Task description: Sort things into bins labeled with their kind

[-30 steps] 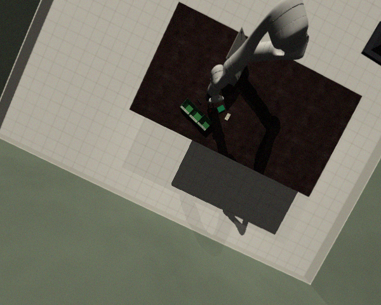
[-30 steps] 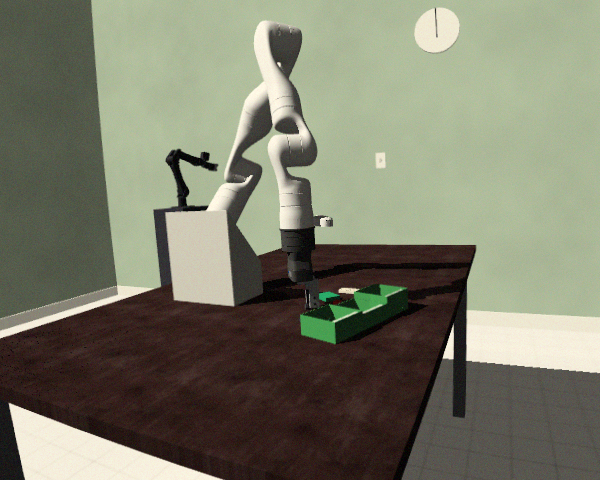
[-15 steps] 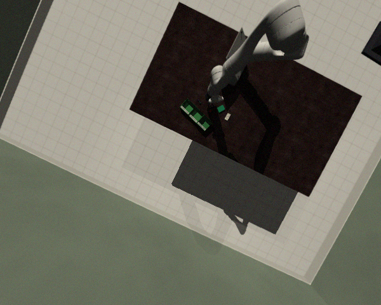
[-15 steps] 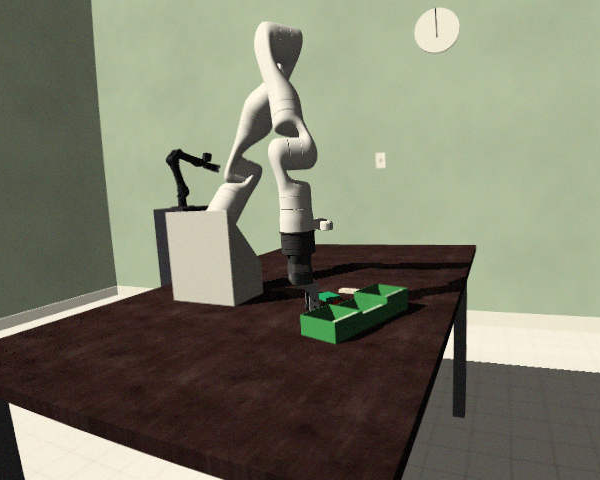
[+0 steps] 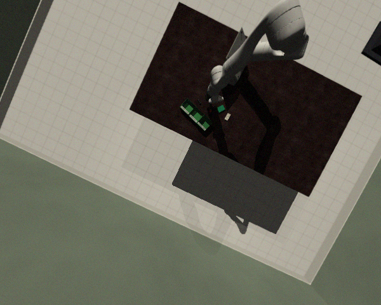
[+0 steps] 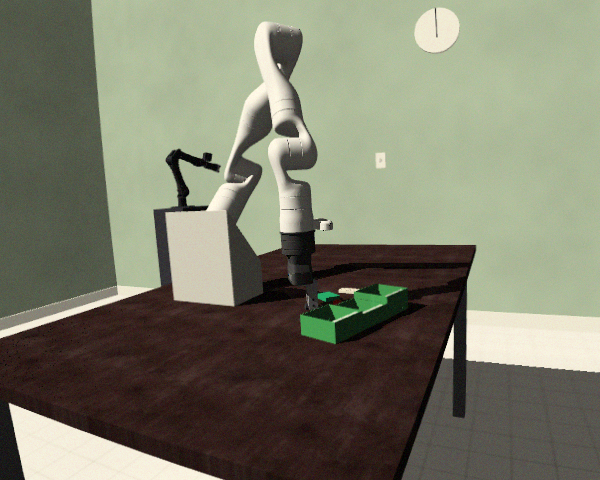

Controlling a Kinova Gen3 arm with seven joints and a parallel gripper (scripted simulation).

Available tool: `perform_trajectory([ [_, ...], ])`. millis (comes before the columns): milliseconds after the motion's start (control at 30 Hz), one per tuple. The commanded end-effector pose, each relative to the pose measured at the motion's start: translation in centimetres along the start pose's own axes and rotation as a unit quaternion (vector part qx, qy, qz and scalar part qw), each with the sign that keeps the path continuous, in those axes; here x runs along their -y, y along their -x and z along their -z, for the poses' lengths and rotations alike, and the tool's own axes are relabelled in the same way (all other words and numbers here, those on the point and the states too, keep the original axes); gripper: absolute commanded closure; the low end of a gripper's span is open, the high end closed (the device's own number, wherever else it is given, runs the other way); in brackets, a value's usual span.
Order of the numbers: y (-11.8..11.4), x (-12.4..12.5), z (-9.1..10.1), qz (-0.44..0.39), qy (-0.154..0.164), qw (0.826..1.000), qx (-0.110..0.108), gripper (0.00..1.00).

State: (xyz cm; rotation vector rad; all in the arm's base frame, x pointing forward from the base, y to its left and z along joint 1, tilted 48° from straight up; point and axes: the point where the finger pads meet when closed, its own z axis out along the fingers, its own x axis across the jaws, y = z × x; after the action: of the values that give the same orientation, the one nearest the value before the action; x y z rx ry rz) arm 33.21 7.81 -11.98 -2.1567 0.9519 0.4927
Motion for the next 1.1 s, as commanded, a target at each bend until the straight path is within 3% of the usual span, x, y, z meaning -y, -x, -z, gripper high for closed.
perform_trajectory([
  [0,-0.1,0.0,0.1,0.0,0.0,1.0,-0.001,1.0],
  [600,-0.1,0.0,0.1,0.0,0.0,1.0,-0.001,1.0],
  [1067,-0.1,0.0,4.7,0.0,0.0,1.0,-0.001,1.0],
])
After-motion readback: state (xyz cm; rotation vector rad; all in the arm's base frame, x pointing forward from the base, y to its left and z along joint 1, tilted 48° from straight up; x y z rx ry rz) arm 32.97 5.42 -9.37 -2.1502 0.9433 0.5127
